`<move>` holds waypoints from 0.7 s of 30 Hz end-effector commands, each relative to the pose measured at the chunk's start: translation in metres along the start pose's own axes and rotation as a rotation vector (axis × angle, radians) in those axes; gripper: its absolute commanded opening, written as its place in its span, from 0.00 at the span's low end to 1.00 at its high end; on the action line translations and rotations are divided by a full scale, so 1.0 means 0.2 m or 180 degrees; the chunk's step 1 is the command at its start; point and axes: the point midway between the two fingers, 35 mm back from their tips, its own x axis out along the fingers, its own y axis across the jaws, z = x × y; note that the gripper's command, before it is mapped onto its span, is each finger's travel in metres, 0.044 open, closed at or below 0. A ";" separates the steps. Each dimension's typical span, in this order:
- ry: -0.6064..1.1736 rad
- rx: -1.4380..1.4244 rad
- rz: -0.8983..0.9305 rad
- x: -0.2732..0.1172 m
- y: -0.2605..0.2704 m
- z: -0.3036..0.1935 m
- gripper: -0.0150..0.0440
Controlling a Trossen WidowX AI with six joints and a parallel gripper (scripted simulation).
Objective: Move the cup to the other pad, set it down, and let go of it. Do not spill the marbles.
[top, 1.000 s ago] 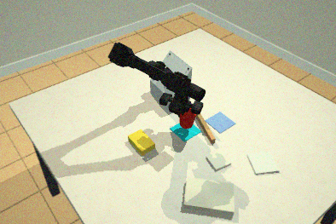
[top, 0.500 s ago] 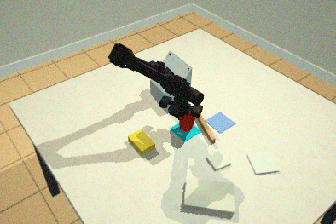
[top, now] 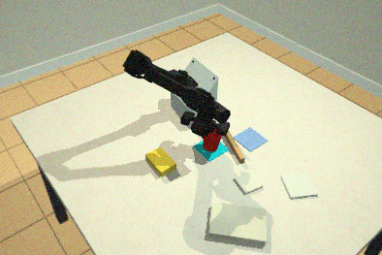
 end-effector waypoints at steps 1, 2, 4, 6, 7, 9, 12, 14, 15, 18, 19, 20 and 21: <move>0.0000 0.0004 0.0002 0.00 0.00 0.00 0.25; 0.0000 0.0004 0.0002 0.00 0.00 0.00 0.25; 0.0000 0.0004 0.0002 0.00 0.00 0.00 0.25; 0.0000 0.0004 0.0002 0.00 0.00 0.00 0.25; 0.0000 0.0004 0.0002 0.00 0.00 0.00 0.25; 0.0000 0.0004 0.0002 0.00 0.00 0.00 0.25; 0.0000 0.0004 0.0002 0.00 0.00 0.00 0.39; 0.0000 0.0004 0.0002 0.00 0.00 0.00 0.47; 0.0000 0.0004 0.0002 0.00 0.00 0.00 0.47; 0.0000 0.0004 0.0002 0.00 0.00 0.00 0.47; 0.0000 0.0004 0.0002 0.00 0.00 0.00 0.47; 0.0000 0.0004 0.0002 0.00 0.00 0.00 0.47; 0.0000 0.0003 0.0002 0.00 0.00 0.00 0.47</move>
